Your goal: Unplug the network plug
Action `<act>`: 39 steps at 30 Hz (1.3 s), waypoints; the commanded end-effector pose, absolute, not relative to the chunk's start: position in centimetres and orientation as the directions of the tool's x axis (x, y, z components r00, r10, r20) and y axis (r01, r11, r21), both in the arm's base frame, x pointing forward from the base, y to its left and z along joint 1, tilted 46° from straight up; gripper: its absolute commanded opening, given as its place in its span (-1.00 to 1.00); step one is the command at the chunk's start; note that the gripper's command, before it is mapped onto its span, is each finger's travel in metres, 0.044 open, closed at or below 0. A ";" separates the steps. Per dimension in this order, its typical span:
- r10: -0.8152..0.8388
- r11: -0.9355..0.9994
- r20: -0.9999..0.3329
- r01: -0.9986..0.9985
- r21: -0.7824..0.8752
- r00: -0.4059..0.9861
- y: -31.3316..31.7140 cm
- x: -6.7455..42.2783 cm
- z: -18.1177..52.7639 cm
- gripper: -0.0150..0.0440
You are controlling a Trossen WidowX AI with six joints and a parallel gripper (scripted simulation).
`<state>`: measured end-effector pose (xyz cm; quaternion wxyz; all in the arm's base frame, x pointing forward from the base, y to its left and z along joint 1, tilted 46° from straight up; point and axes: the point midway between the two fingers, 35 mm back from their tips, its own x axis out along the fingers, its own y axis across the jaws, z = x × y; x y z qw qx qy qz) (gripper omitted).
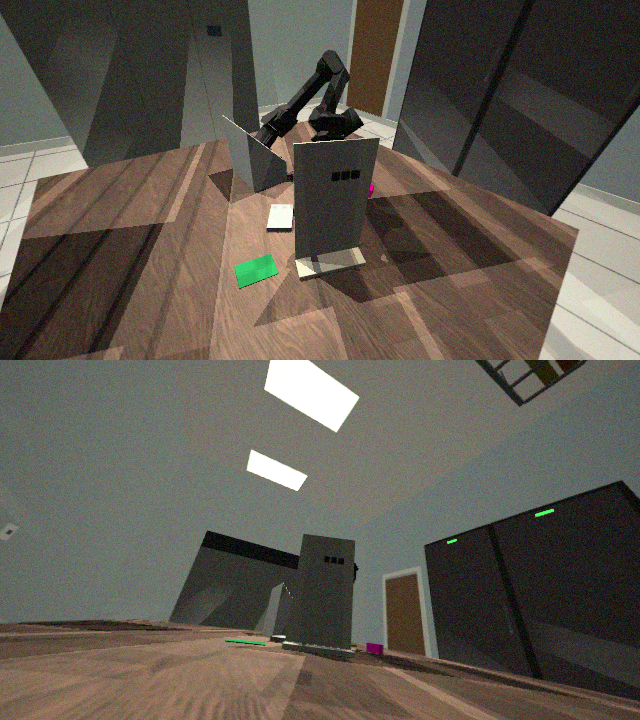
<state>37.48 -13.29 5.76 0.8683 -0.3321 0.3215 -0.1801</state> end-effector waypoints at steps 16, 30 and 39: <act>-0.524 0.714 -0.438 0.096 -0.694 0.731 -13.5 38.1 5.5 -0.39; -0.524 0.714 -0.438 0.096 -0.694 0.731 -13.4 37.9 5.6 -0.49; -0.524 0.714 -0.438 0.096 -0.693 0.731 -13.2 37.4 5.7 -0.49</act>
